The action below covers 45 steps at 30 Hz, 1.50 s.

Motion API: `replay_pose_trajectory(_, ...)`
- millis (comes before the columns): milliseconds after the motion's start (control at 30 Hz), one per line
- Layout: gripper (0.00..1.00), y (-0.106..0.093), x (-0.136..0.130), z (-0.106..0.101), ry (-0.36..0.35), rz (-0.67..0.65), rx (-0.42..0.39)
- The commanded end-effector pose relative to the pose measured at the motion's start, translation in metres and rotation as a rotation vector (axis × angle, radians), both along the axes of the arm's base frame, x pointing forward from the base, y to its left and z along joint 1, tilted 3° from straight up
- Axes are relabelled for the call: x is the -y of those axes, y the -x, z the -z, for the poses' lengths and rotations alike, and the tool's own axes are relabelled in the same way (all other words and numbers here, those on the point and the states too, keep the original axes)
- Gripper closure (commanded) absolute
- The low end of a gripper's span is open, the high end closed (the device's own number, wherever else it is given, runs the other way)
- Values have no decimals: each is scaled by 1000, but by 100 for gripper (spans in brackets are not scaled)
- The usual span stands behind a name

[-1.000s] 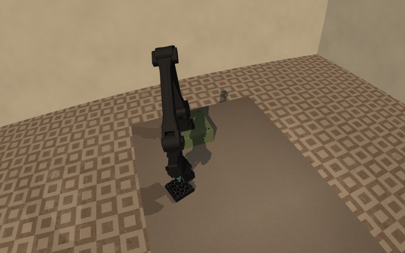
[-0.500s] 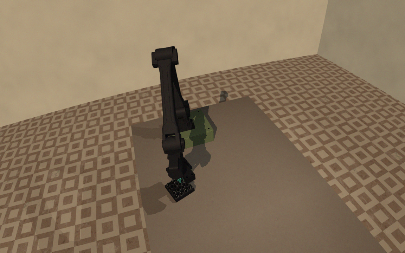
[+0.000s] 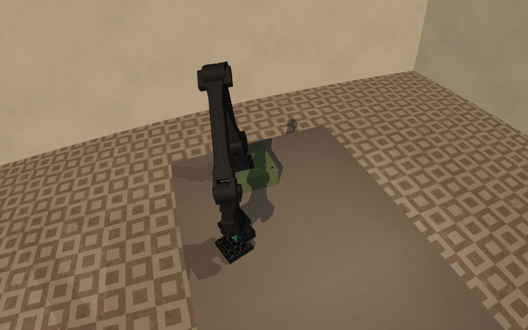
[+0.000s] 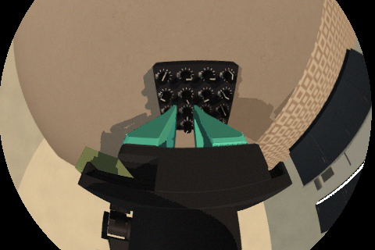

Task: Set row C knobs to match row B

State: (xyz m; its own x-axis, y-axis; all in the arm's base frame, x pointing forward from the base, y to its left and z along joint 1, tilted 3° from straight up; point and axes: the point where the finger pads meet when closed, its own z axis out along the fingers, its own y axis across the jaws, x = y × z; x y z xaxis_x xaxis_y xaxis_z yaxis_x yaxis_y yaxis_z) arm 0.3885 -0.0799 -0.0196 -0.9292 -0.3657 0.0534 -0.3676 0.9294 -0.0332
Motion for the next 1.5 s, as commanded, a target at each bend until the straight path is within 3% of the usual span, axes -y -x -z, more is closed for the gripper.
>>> replay_pose_trajectory(0,81,-9,7,3,1,2,25)
replay_pose_trajectory(367,81,-5,7,13,0,3,18)
replay_pose_trajectory(1467,81,-11,9,12,2,3,31)
